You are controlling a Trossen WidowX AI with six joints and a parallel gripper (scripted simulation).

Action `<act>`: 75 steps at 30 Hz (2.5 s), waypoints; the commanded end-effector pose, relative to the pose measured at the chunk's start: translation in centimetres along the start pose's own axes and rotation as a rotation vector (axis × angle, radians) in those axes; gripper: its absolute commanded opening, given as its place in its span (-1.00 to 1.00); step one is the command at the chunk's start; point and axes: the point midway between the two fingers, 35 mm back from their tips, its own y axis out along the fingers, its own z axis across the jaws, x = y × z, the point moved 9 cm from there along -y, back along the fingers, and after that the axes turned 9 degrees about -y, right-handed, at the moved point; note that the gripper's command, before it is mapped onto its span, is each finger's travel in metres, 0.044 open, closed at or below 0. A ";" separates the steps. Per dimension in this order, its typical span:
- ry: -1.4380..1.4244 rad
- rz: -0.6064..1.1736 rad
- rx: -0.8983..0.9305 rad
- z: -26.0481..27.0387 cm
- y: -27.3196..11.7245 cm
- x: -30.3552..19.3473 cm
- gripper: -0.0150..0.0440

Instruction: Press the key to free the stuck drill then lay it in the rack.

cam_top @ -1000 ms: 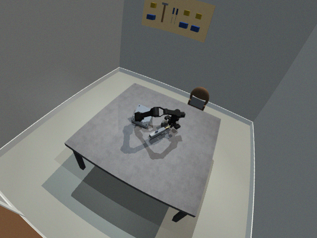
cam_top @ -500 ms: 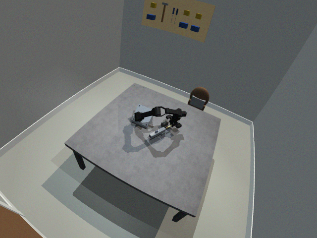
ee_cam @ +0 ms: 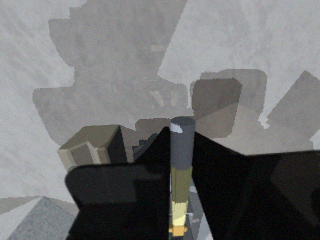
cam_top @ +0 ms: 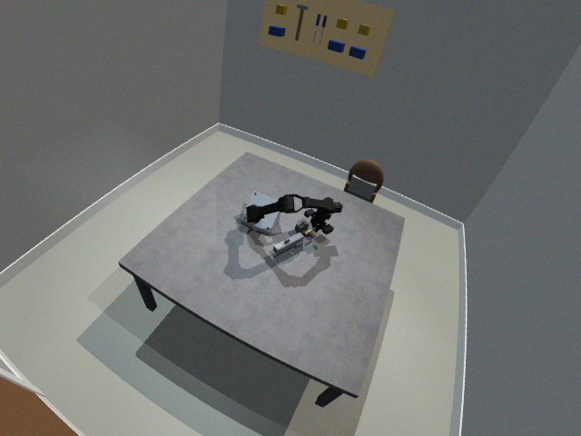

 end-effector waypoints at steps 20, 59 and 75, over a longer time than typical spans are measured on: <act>0.003 -0.003 0.001 0.0 -1.3 -0.1 -0.49; 0.002 -0.003 0.002 0.0 -3.3 -0.2 -0.49; 0.002 -0.004 0.003 1.9 -3.3 0.4 -0.49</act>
